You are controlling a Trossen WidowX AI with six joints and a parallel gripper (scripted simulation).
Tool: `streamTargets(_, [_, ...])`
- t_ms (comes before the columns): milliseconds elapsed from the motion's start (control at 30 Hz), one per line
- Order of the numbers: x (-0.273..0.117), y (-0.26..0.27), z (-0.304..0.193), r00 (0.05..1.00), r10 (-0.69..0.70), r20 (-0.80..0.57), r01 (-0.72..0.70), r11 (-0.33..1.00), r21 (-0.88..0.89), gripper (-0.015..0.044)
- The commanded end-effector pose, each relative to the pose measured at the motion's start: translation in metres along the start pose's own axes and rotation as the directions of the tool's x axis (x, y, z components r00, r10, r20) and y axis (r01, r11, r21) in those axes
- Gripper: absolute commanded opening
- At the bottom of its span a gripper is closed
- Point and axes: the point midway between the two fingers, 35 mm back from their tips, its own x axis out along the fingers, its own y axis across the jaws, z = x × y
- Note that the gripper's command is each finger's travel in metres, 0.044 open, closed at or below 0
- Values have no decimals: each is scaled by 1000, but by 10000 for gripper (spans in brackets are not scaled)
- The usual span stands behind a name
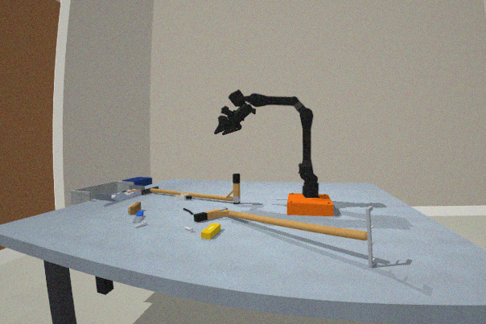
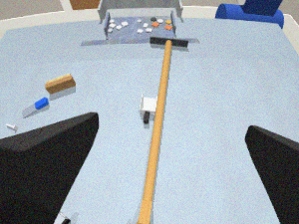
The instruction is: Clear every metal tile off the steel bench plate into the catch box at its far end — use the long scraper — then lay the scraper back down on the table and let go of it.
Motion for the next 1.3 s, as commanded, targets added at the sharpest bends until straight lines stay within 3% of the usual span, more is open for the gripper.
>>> streamTargets(0, [16,-3,-1,999,-10,-38,11,1000,10,440])
streamTargets(1267, [137,-12,-32,947,-39,-320,56,998,43,440])
